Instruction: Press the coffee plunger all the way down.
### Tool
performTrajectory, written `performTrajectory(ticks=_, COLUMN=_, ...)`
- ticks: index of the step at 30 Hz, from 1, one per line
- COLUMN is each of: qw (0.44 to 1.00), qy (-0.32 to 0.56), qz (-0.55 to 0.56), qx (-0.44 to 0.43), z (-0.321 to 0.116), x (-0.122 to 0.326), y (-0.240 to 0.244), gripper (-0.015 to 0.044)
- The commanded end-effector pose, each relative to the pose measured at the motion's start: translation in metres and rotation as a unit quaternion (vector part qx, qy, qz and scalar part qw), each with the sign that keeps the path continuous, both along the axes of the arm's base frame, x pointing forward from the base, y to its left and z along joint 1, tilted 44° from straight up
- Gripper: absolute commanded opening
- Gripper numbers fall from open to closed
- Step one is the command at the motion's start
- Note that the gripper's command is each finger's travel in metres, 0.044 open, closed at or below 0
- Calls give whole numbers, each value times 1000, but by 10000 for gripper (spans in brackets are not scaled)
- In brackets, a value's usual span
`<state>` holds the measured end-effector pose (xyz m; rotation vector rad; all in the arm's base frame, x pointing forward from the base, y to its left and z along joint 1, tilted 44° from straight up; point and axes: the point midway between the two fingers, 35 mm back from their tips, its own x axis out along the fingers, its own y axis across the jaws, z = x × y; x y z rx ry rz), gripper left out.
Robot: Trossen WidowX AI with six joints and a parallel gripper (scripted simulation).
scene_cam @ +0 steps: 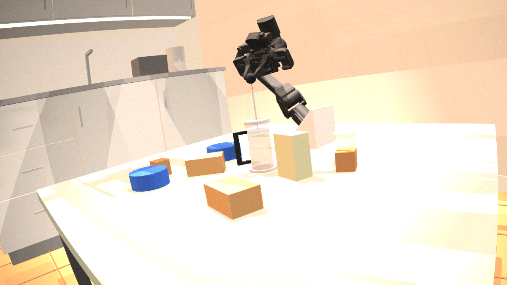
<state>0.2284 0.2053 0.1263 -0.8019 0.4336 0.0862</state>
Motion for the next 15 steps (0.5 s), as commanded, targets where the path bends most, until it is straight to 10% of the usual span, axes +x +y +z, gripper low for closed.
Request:
performTrajectory(ticks=1, qw=1000, qy=0, qz=1, qx=-2, z=0, x=0, y=0, gripper=121)
performTrajectory(ticks=15, qw=1000, qy=2, qz=0, qx=-1, z=-13, x=5, y=-8, gripper=121)
